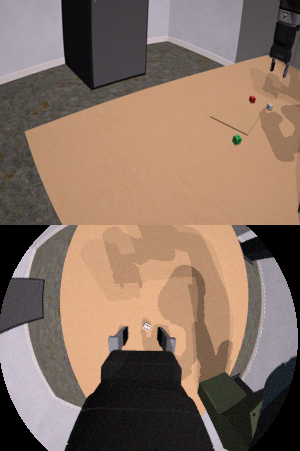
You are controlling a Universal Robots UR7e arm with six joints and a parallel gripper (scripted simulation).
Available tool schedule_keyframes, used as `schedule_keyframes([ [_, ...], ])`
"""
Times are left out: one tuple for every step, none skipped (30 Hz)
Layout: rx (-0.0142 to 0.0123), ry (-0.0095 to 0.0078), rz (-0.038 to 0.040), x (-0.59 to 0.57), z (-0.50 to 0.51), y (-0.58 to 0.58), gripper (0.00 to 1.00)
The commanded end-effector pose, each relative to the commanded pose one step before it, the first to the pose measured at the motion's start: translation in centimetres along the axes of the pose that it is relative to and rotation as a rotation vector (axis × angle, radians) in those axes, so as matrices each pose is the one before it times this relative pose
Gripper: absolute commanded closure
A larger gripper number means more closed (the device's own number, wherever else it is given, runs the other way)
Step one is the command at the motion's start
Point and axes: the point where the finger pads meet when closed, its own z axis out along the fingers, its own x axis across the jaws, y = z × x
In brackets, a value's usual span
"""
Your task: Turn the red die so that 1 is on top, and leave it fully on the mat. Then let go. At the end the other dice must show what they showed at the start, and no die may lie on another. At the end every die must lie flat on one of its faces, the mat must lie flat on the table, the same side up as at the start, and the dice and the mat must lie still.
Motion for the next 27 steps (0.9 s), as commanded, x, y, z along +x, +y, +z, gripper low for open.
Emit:
schedule_keyframes([
  [0.00008, -0.00079, 0.00000, -0.008, 0.888, 0.004, 0.00],
  [0.00001, 0.00000, 0.00000, 0.002, 0.335, 0.000, 0.00],
  [0.00001, 0.00000, 0.00000, 0.002, 0.376, 0.000, 0.00],
  [-0.00001, 0.00000, 0.00000, 0.001, 0.418, 0.001, 0.00],
  [0.00000, 0.00000, 0.00000, 0.002, 0.455, 0.001, 0.00],
  [0.00000, 0.00000, 0.00000, 0.002, 0.489, 0.001, 0.00],
  [0.00000, 0.00000, 0.00000, 0.002, 0.519, 0.001, 0.00],
  [0.00000, 0.00000, 0.00000, 0.000, 0.000, 0.000, 0.00],
  [0.00000, 0.00000, 0.00000, 0.000, 0.000, 0.000, 0.00],
  [0.00001, 0.00000, 0.00000, 0.003, 0.545, 0.001, 0.00],
  [0.00000, 0.00000, 0.00000, 0.002, 0.566, 0.001, 0.00],
  [-0.00001, 0.00000, 0.00000, 0.002, 0.581, 0.001, 0.00],
  [0.00000, 0.00000, 0.00000, 0.002, 0.588, 0.001, 0.00],
  [0.00000, 0.00000, 0.00000, 0.003, 0.588, 0.001, 0.00],
  [0.00001, 0.00000, 0.00000, 0.003, 0.580, 0.001, 0.00],
  [0.00000, 0.00000, 0.00000, 0.002, 0.564, 0.001, 0.00],
  [0.00000, 0.00000, 0.00000, 0.002, 0.540, 0.001, 0.00],
  [0.00000, 0.00000, 0.00000, 0.002, 0.508, 0.001, 0.00],
  [0.00000, 0.00000, 0.00000, 0.002, 0.467, 0.001, 0.00],
  [0.00000, 0.00000, 0.00000, 0.002, 0.420, 0.000, 0.00],
  [0.00000, 0.00000, 0.00000, 0.001, 0.369, 0.000, 0.00],
  [0.00000, 0.00000, 0.00000, 0.001, 0.312, 0.000, 0.00],
  [0.00001, 0.00000, 0.00000, 0.002, 0.253, 0.000, 0.00],
  [-0.00001, 0.00000, 0.00000, 0.000, 0.197, 0.000, 0.00],
  [0.00000, 0.00000, 0.00000, 0.000, 0.000, 0.000, 0.00],
  [0.00000, 0.00000, 0.00000, 0.000, 0.000, 0.000, 0.00],
  [0.00000, 0.00000, 0.00000, 0.001, 0.141, 0.000, 0.00],
])
